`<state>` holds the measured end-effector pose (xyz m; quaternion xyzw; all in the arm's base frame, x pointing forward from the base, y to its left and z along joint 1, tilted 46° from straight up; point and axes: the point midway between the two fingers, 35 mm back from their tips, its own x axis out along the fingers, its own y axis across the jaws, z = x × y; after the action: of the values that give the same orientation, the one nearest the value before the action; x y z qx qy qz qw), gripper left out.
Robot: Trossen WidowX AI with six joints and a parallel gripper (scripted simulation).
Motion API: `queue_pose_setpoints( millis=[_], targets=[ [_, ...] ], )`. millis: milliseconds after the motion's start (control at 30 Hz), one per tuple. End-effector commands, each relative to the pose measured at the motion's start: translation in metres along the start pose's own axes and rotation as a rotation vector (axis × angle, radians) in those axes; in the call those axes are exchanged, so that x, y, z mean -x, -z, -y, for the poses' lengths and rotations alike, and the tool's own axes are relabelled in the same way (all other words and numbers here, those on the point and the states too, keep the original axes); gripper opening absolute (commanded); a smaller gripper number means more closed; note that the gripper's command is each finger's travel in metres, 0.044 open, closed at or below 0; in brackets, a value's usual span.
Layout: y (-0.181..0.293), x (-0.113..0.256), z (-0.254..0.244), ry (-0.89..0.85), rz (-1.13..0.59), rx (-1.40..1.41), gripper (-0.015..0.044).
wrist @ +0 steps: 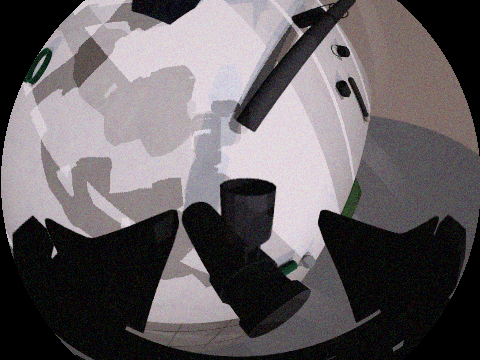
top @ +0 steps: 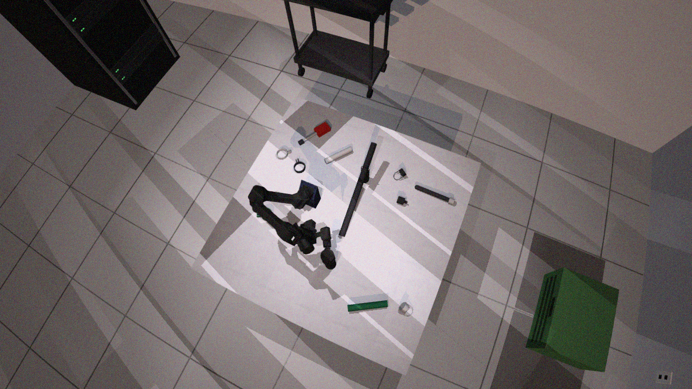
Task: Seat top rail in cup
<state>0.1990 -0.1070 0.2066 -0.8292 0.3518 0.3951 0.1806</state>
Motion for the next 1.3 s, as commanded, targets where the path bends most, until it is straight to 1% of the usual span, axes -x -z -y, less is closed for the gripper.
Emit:
queue_pose_setpoints(
  millis=[0,1133,1267],
  targets=[
    [-0.001,-0.008,0.001,0.002,0.009,0.006,0.0440],
    [-0.003,-0.062,0.000,0.001,0.006,0.007,0.0440],
    [-0.003,-0.062,-0.001,0.001,0.006,0.007,0.0335]
  ],
)
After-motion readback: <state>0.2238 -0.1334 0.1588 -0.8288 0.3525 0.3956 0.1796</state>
